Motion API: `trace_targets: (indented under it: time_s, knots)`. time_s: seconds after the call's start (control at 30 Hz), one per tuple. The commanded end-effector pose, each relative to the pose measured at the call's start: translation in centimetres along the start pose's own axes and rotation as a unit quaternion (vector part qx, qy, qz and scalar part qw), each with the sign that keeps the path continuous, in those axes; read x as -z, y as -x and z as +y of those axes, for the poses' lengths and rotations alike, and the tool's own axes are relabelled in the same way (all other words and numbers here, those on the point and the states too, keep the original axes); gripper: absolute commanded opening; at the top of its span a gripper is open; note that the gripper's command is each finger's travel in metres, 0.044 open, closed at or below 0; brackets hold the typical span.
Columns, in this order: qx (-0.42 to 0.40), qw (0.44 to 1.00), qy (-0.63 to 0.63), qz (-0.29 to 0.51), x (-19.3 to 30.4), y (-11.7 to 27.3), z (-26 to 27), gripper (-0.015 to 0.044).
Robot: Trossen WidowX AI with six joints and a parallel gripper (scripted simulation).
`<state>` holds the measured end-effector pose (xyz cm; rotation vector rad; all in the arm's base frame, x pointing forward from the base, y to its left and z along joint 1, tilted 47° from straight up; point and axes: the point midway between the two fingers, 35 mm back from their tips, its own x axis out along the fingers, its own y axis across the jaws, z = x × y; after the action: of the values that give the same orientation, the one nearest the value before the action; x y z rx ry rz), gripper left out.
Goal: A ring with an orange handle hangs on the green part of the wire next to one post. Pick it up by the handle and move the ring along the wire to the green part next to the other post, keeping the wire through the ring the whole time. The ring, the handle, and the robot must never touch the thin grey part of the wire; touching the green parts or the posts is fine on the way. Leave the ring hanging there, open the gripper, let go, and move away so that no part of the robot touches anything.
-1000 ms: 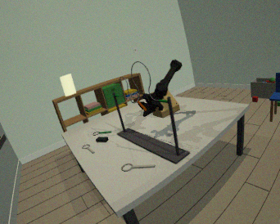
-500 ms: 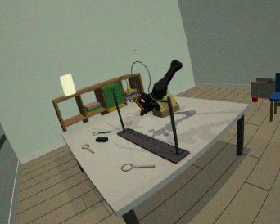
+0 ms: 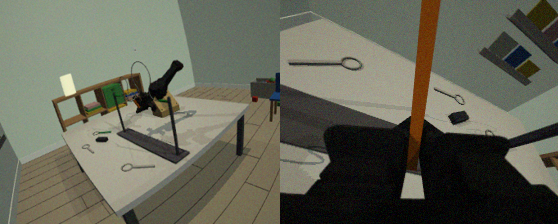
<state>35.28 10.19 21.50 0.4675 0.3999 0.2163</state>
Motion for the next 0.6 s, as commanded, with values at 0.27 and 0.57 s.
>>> trace_targets:
  time_s: [0.27, 0.57]
  knots:
    - [0.075, 0.988, 0.130, 0.018, -0.5, 0.9, -4.7, -0.0150]
    - [0.129, 0.965, 0.225, 0.030, -1.7, 2.0, -7.8, -0.0150]
